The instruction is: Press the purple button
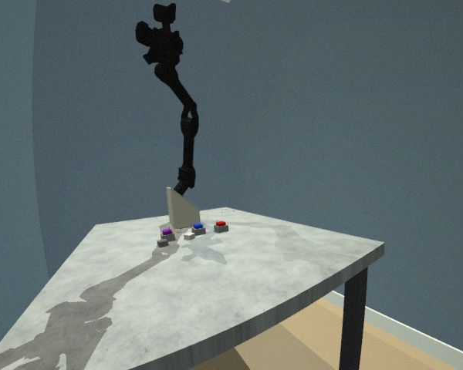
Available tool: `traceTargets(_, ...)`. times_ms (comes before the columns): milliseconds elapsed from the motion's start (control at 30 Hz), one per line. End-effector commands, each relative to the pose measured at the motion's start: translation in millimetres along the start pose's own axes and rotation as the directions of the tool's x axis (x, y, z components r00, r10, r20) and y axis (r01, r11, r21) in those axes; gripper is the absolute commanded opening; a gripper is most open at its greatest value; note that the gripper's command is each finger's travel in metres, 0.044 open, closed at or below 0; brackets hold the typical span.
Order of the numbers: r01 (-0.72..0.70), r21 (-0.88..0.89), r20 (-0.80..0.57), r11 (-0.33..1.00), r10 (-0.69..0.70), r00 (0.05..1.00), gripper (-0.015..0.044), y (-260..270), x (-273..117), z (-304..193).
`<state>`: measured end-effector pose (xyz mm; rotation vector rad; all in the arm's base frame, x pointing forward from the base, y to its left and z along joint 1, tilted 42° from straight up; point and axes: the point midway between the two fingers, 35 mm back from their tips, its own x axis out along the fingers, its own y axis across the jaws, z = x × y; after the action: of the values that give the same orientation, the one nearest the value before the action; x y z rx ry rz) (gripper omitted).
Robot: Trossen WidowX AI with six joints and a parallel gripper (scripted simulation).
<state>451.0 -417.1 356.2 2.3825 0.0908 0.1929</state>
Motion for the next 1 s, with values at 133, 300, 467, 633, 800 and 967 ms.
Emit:
traceTargets(133,0.062,-0.142,0.099,0.988,-0.048,0.994,0.04,-39.6,8.3,38.8)
traceTargets(300,0.209,-0.305,0.216,0.929,-0.147,0.965,0.04,-100.2,10.2,80.3)
traceTargets(467,0.366,-0.418,0.298,0.832,-0.255,0.92,0.04,-157.5,3.9,106.7)
traceTargets(633,0.506,-0.502,0.355,0.702,-0.367,0.86,0.04,-212.7,-8.3,123.2)
traceTargets(800,0.615,-0.57,0.389,0.546,-0.48,0.786,0.04,-266.3,-25.5,132.0)
traceTargets(967,0.682,-0.637,0.402,0.359,-0.601,0.691,0.04,-322.7,-49.5,133.6)
